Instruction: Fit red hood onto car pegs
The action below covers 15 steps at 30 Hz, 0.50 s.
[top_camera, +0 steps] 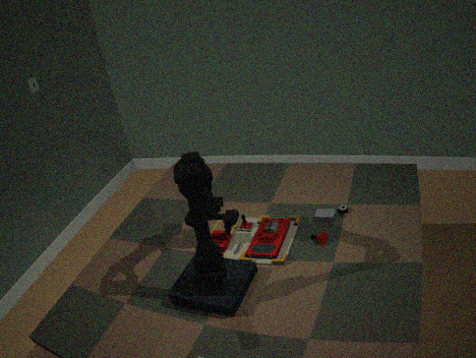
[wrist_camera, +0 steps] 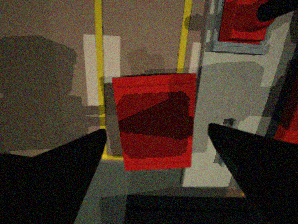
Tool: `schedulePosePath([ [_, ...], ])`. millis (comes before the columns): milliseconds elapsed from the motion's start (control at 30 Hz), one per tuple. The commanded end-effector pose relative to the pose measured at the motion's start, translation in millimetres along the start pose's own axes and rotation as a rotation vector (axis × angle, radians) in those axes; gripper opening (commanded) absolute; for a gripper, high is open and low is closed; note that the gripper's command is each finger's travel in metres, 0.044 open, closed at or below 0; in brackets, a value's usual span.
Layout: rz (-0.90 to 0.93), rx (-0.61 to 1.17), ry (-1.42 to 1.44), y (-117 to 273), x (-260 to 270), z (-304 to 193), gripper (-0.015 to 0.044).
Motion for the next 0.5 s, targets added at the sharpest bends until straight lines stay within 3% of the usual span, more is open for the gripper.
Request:
schedulePosePath([
  [0, 0.002, 0.006, 0.004, -3.2, -0.3, -1.4, 0.0440],
  [467, 0.002, 0.006, 0.004, -9.0, -0.3, -1.5, 0.0440],
])
Point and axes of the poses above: the point midway between the two fingers, 35 mm back from their tips, its own y axis back along the fingers, its own x axis across the jaws, z = x × y, the point moved 4 cm from there along y, back along the fingers, and after that the axes turned 11 degrees about -y, right-handed, at the moved point
